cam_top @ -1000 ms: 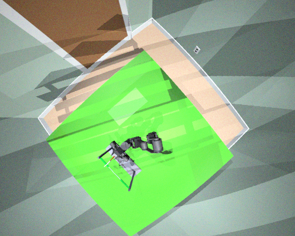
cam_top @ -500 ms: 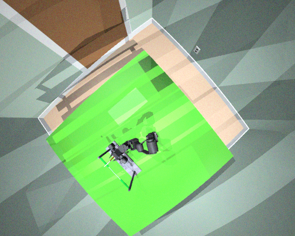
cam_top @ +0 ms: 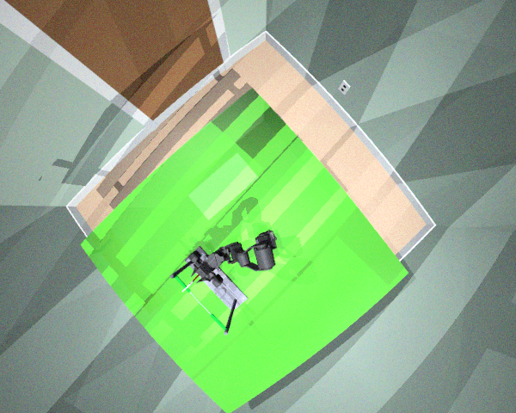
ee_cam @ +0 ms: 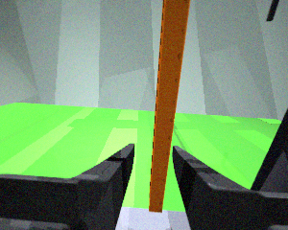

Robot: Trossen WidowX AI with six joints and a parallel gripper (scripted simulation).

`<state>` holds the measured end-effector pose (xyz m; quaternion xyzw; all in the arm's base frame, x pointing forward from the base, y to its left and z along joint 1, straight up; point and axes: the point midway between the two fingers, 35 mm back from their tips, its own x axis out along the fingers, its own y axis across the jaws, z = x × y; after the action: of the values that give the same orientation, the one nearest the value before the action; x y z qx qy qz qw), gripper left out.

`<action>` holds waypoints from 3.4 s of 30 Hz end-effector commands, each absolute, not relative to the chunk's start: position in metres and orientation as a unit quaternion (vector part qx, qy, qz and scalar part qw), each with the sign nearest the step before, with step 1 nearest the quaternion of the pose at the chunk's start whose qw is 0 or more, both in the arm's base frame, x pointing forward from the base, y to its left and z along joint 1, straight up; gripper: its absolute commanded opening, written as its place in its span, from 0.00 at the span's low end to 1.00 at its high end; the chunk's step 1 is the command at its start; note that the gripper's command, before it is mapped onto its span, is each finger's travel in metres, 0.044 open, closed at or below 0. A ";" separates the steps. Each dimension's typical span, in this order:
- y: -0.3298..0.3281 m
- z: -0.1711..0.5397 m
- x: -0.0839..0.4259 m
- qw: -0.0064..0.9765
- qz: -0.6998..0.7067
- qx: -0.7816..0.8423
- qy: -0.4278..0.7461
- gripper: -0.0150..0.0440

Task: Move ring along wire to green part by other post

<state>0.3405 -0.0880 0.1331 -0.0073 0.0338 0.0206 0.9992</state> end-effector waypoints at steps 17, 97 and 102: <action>-0.088 0.133 0.341 0.999 0.021 -0.007 0.035 0.44; -0.075 0.153 0.340 0.999 0.017 -0.006 0.037 0.00; -0.070 0.153 0.340 0.999 0.016 -0.006 0.038 0.00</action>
<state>0.3409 -0.0727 0.1489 -0.0053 0.0429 0.0188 0.9989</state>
